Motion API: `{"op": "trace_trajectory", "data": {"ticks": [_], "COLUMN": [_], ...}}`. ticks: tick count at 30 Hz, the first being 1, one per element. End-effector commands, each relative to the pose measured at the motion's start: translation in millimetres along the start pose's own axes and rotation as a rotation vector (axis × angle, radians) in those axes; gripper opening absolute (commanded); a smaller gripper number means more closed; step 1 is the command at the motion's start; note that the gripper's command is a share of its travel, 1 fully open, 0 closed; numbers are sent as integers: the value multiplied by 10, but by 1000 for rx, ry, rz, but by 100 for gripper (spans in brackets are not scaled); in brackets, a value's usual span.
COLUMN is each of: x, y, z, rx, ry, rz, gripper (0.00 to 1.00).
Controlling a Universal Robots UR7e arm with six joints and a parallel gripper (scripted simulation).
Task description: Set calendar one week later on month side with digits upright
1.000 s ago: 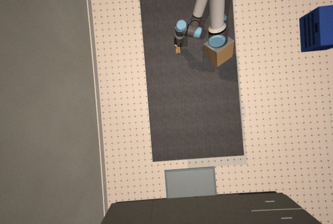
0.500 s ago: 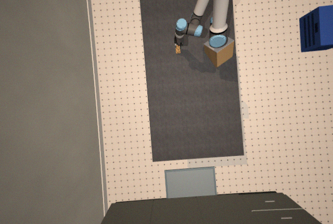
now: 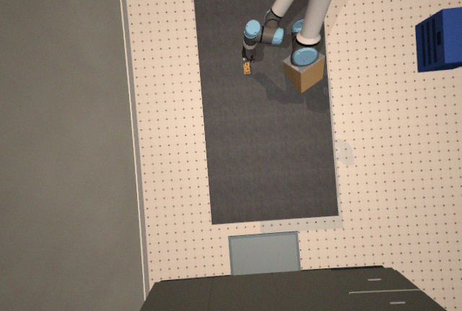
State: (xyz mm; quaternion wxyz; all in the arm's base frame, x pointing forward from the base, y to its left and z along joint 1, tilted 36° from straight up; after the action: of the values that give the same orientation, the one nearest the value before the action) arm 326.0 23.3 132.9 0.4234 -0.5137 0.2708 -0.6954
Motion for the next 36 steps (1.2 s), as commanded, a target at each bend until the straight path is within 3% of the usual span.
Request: {"op": "trace_trajectory", "data": {"ticks": [1,8,17,18,36], "x": [1,1,1,1,1], "y": [-149,-278,-303,-303,-303], "z": [1,1,0,0,0], "rx": [1,1,1,1,1], "ry": [0,0,0,0,0], "rz": [0,0,0,0,0], "gripper": [87,87,87,100,100]}}
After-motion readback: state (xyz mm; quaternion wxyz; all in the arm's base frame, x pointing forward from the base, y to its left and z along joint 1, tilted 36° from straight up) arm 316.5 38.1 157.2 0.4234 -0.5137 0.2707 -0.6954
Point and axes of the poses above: the point where the finger pads meet when closed, its own y axis out along the fingers, its own z axis across the jaws, x = y × z, the point moved 5 cm from there along -y, back along the fingers, and after that the axes turned 5 degrees about y, right-handed, at the moved point
